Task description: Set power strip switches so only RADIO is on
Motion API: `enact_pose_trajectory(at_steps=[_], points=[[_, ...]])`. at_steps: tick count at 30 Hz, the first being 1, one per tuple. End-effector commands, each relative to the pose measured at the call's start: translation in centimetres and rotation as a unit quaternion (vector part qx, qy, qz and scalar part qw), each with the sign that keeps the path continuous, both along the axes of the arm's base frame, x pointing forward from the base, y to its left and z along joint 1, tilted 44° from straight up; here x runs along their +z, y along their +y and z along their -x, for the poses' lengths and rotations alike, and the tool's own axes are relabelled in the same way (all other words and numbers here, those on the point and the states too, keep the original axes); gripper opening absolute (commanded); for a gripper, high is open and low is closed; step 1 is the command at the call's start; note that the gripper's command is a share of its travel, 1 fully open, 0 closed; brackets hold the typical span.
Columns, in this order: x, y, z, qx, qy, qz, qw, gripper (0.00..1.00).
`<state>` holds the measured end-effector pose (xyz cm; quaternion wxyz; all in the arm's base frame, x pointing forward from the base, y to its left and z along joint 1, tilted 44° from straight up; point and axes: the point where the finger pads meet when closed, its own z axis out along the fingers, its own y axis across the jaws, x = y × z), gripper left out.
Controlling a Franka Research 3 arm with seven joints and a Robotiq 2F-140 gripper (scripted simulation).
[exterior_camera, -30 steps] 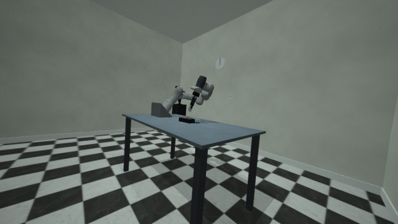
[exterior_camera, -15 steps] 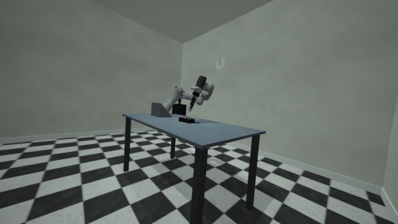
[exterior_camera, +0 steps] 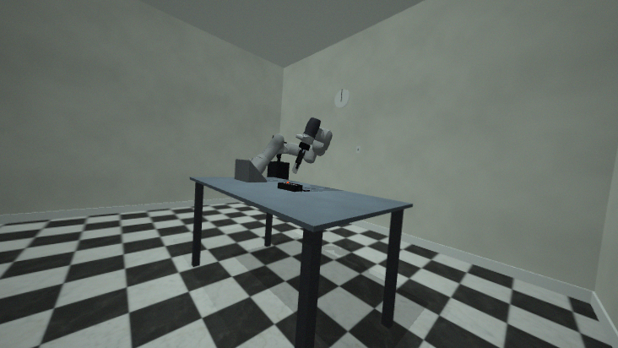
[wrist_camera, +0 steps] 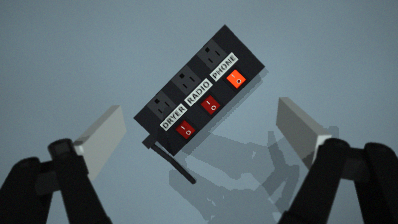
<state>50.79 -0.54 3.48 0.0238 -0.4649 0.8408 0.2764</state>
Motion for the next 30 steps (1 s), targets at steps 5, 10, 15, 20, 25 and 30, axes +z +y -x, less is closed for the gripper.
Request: enact_pose_trajectory(at_steps=[5, 10, 15, 20, 25, 30], points=[[-0.1, 0.1, -0.1, -0.001, 0.001, 0.001, 1.0, 1.0], [-0.1, 0.1, -0.1, -0.001, 0.001, 0.001, 1.0, 1.0], [-0.1, 0.1, -0.1, -0.001, 0.001, 0.001, 1.0, 1.0], [-0.1, 0.1, -0.1, -0.001, 0.001, 0.001, 1.0, 1.0], [1.3, -0.8, 0.1, 0.059, -0.074, -0.057, 0.994, 1.0], [2.2, -1.3, 0.2, 0.091, -0.121, -0.086, 0.985, 1.0]])
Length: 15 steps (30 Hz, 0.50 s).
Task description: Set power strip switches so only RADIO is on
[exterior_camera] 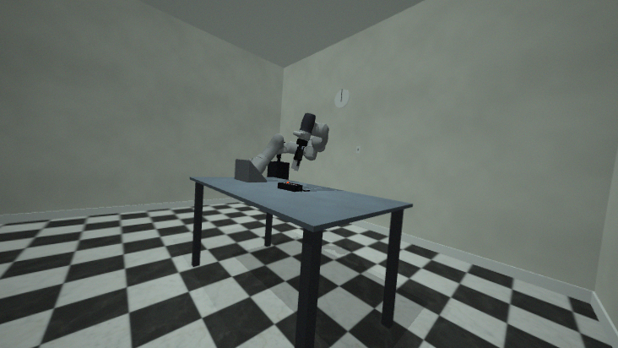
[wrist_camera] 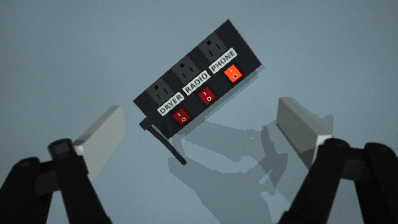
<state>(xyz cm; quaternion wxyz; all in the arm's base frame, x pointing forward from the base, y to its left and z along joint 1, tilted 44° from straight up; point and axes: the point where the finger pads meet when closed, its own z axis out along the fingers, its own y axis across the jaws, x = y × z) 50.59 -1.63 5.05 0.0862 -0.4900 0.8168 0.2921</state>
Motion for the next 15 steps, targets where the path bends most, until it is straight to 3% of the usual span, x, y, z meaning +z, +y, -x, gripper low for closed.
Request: enact_pose_trajectory(at_steps=[1, 5, 6, 14, 15], points=[[0.6, -0.2, 0.0, 0.074, -0.072, -0.036, 0.994, 1.0], [0.6, -0.2, 0.0, 0.074, -0.072, -0.036, 0.994, 1.0], [1.4, -0.7, 0.0, 0.104, -0.123, -0.061, 0.985, 1.0], [1.4, -0.7, 0.0, 0.104, -0.123, -0.061, 0.985, 1.0], [2.1, -1.1, 0.1, 0.129, -0.167, -0.079, 0.974, 1.0]])
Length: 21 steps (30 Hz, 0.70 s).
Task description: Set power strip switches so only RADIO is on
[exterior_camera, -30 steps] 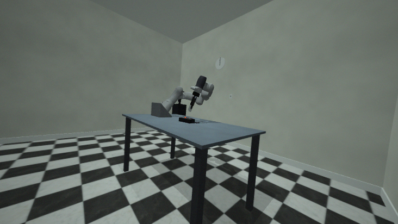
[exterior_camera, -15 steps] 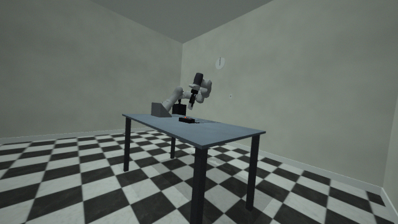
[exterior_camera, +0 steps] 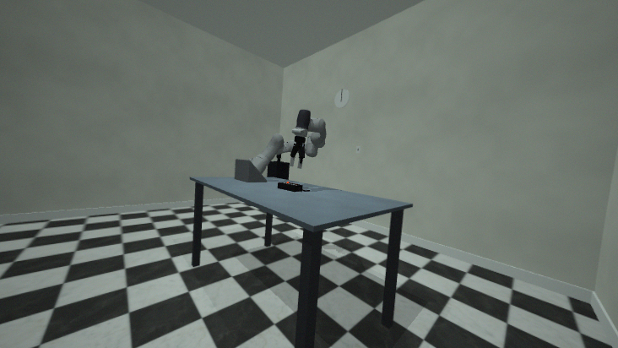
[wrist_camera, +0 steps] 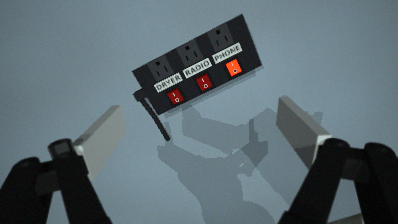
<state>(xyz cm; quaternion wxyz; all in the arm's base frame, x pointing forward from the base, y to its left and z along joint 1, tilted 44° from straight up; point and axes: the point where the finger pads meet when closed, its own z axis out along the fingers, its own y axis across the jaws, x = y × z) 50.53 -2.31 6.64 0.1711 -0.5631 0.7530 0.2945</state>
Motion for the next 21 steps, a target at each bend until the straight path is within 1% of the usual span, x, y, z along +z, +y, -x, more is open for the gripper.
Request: enact_pose_trajectory(at_steps=[1, 4, 5, 9, 10, 21], points=[[0.53, -0.38, 0.03, 0.061, -0.075, -0.023, 0.995, 1.0], [0.53, -0.38, 0.03, 0.061, -0.075, -0.023, 0.995, 1.0], [1.03, -0.66, 0.06, 0.077, -0.107, -0.035, 0.991, 1.0], [1.03, -0.66, 0.06, 0.077, -0.107, -0.035, 0.991, 1.0], [1.26, -0.79, 0.07, 0.085, -0.122, -0.04, 0.988, 1.0], [1.31, -0.82, 0.08, 0.086, -0.125, -0.041, 0.988, 1.0]])
